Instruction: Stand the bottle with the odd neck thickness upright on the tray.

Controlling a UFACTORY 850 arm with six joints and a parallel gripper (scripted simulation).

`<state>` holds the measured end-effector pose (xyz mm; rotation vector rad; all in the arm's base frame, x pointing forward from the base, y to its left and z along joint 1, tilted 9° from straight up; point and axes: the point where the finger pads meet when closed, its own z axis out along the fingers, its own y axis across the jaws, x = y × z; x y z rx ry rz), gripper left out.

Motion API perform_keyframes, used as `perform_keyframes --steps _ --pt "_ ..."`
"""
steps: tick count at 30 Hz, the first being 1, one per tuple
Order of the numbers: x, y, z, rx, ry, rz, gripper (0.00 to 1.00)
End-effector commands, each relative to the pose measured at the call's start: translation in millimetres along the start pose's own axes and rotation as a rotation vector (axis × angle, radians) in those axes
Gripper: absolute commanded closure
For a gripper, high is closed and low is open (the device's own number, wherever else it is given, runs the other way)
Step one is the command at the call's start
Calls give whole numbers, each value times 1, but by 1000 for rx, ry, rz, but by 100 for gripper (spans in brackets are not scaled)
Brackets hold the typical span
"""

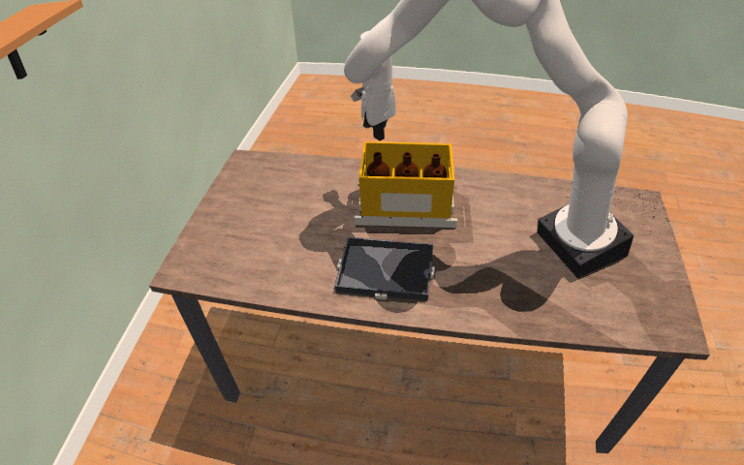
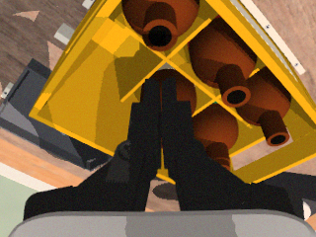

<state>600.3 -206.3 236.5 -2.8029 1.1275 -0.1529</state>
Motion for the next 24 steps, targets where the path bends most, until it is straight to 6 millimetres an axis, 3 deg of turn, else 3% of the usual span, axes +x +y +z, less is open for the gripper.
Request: perform_keyframes --steps 1,2,3,24 --pt "7 -1 -1 0 -2 -1 100" --pt "7 -1 -1 0 -2 -1 100" --pt "7 -1 -1 0 -2 -1 35" --pt "7 -1 -1 0 -2 -1 35"
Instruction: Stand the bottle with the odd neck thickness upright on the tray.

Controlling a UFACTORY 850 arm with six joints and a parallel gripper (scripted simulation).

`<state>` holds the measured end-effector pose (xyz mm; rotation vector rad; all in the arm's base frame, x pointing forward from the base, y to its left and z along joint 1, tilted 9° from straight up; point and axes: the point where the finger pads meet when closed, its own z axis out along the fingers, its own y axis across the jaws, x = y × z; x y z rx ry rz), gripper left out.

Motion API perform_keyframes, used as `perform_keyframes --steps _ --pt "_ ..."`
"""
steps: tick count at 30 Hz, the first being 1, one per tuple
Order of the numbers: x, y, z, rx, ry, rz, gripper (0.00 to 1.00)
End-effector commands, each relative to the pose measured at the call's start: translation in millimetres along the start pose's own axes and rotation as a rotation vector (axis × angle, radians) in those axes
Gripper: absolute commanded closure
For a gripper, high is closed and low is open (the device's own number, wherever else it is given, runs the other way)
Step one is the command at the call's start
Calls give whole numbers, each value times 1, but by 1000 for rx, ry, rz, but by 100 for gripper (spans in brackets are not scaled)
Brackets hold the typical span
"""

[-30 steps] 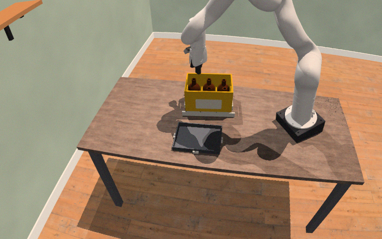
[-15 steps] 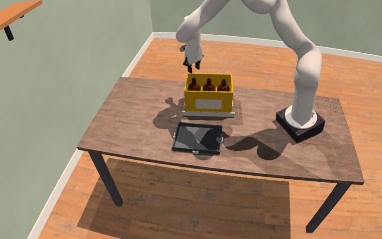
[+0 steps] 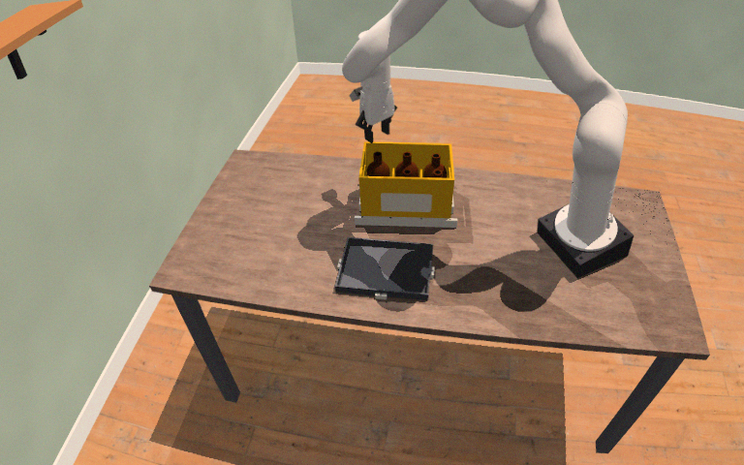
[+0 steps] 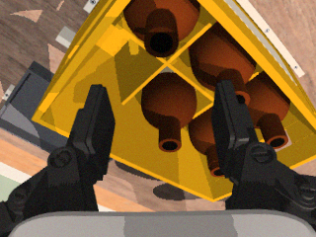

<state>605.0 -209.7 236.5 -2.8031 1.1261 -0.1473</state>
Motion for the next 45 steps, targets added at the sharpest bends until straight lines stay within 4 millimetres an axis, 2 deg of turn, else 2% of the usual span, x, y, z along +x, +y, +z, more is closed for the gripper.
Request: perform_keyframes --steps 1,29,45 --pt "1 0 -1 1 2 0 35" --pt "1 0 3 1 2 0 35" --pt "1 0 21 1 2 0 35"
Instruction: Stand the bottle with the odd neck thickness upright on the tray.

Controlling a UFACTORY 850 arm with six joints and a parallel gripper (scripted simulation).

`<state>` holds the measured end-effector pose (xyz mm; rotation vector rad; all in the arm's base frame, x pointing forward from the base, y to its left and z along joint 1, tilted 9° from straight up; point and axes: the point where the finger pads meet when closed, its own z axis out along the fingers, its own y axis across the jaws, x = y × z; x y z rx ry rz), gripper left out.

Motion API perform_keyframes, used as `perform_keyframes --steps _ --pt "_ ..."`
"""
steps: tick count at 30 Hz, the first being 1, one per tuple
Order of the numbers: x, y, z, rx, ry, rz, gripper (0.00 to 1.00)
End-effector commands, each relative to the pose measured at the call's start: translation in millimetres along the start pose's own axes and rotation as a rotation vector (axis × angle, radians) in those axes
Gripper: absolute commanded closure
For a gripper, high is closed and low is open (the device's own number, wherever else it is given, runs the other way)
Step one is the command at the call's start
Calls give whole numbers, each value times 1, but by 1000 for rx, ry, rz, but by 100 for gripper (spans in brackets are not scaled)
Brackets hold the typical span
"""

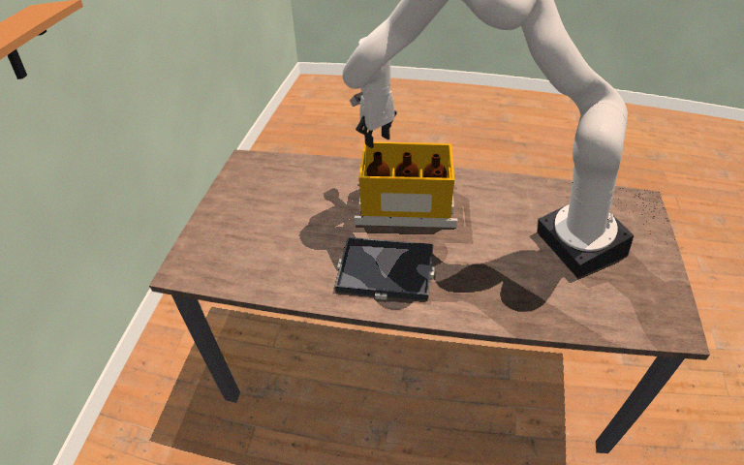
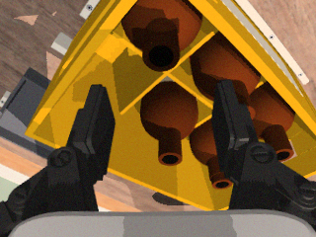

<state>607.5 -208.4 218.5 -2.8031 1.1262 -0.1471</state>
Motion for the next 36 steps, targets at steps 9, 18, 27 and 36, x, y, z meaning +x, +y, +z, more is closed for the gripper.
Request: perform_keyframes --steps 9,18,27,36 --pt "1 0 13 1 2 0 35" --pt "1 -1 20 1 2 0 35" --pt "1 -1 24 1 2 0 35" --pt "1 -1 25 1 2 0 35"
